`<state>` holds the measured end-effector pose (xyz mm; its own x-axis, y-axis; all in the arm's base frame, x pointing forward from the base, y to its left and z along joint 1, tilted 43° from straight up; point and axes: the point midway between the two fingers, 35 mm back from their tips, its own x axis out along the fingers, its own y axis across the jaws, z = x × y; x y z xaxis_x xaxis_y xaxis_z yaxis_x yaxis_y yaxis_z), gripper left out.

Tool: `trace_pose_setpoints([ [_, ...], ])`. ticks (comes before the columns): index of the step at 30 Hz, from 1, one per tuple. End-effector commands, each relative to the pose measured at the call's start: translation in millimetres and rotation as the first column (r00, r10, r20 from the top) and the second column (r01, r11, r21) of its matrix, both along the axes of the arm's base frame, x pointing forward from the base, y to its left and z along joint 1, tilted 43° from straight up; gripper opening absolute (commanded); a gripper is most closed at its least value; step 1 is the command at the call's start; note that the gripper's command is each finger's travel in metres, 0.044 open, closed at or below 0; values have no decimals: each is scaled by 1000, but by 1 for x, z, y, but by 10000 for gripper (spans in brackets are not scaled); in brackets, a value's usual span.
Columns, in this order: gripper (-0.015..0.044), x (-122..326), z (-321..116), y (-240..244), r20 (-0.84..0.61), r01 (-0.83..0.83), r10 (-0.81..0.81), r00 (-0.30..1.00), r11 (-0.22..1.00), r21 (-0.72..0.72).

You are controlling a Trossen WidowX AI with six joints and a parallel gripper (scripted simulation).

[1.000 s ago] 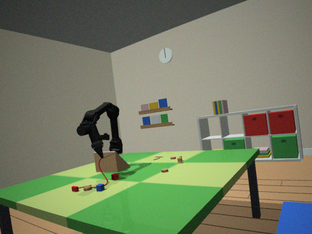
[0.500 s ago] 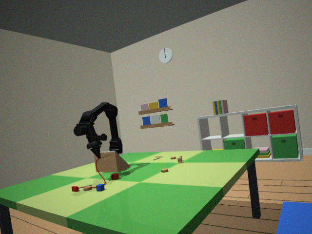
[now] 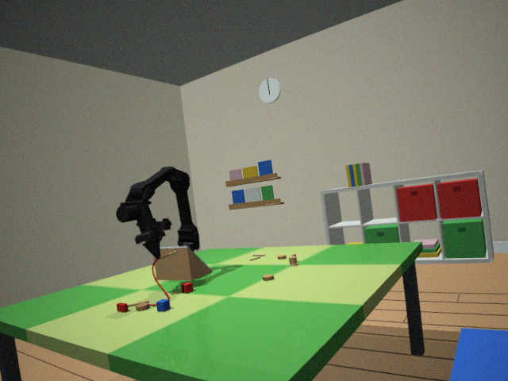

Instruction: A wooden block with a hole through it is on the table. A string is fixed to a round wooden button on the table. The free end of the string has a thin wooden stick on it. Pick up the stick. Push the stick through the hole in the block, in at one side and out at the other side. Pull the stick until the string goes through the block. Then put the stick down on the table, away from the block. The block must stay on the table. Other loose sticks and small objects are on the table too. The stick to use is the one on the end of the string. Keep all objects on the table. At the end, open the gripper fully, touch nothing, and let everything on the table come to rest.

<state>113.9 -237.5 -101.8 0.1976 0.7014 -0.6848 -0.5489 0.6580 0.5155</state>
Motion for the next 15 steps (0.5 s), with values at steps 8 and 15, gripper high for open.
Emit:
trace_pose_setpoints([
  [8,0,-17,-2,2,-61,73,-72,996,997,4],
  [15,0,-27,-3,3,-95,117,-116,989,993,2],
])
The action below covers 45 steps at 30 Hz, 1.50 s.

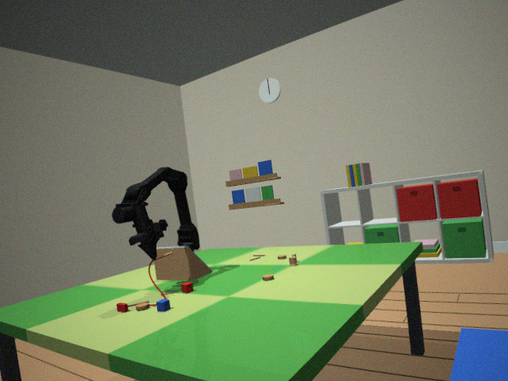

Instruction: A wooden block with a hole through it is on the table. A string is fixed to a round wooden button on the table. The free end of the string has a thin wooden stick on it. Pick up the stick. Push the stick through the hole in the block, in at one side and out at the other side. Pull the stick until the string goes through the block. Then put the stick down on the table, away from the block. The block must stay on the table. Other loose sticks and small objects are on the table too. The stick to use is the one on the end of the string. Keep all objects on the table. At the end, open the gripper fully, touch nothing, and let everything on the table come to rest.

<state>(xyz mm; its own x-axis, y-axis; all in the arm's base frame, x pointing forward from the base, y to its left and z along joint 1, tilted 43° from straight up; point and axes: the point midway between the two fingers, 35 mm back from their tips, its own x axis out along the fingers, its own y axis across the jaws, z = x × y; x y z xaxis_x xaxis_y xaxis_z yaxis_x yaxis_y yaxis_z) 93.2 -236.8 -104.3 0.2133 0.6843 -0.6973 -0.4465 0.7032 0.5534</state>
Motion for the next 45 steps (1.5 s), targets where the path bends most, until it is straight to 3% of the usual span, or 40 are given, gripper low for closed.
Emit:
trace_pose_setpoints([
  [1,0,-7,0,3,-28,30,-30,999,1000,5],
  [45,0,-66,-6,17,-244,322,-314,917,947,-10],
])
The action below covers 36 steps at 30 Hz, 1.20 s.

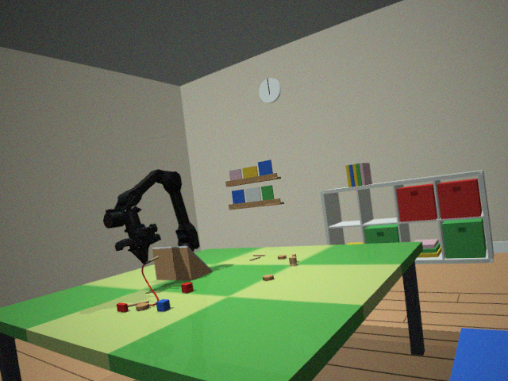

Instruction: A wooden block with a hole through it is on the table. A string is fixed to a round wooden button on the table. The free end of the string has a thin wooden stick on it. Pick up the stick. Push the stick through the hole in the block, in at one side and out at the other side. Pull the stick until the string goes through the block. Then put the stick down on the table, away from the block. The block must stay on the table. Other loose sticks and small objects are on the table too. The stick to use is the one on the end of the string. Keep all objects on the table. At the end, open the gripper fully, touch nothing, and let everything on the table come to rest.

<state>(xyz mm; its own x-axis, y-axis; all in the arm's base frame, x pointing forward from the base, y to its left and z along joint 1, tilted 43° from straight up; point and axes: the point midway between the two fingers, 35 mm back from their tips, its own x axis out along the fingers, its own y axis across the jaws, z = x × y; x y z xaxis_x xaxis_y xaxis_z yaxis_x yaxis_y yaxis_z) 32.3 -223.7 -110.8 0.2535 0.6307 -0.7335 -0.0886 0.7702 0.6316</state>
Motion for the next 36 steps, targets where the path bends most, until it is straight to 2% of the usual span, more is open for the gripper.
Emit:
trace_pose_setpoints([
  [1,0,-7,0,4,-29,33,-33,999,999,8],
  [25,0,-35,-2,19,-147,201,-196,969,980,17],
  [36,0,-32,-9,24,-212,146,-137,967,989,27],
])
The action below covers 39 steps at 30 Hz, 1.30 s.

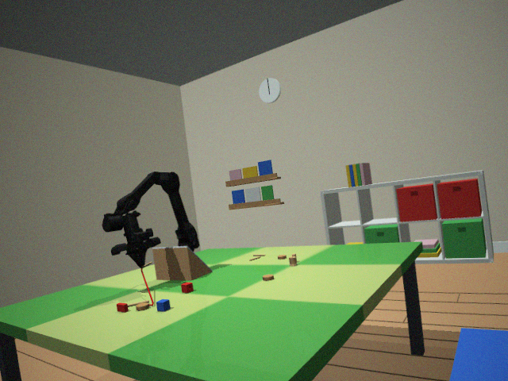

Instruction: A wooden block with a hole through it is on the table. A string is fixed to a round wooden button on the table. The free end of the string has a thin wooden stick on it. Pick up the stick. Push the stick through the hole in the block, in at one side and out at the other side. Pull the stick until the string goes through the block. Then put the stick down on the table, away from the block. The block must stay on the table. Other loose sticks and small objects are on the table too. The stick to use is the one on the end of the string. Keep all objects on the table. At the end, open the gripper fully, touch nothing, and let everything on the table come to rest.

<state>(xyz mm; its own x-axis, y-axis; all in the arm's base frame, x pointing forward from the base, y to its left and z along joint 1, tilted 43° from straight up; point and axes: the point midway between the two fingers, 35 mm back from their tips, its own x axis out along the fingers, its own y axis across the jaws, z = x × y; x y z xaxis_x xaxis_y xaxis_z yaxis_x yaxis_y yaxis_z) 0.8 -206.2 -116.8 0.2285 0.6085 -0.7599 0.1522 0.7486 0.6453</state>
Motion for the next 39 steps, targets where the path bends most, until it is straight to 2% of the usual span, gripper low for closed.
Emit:
trace_pose_setpoints([
  [1,0,0,-4,7,-44,-32,33,998,999,26],
  [20,0,8,-21,21,-208,-176,187,960,982,71],
  [39,0,17,-24,35,-209,-178,189,959,982,72],
])
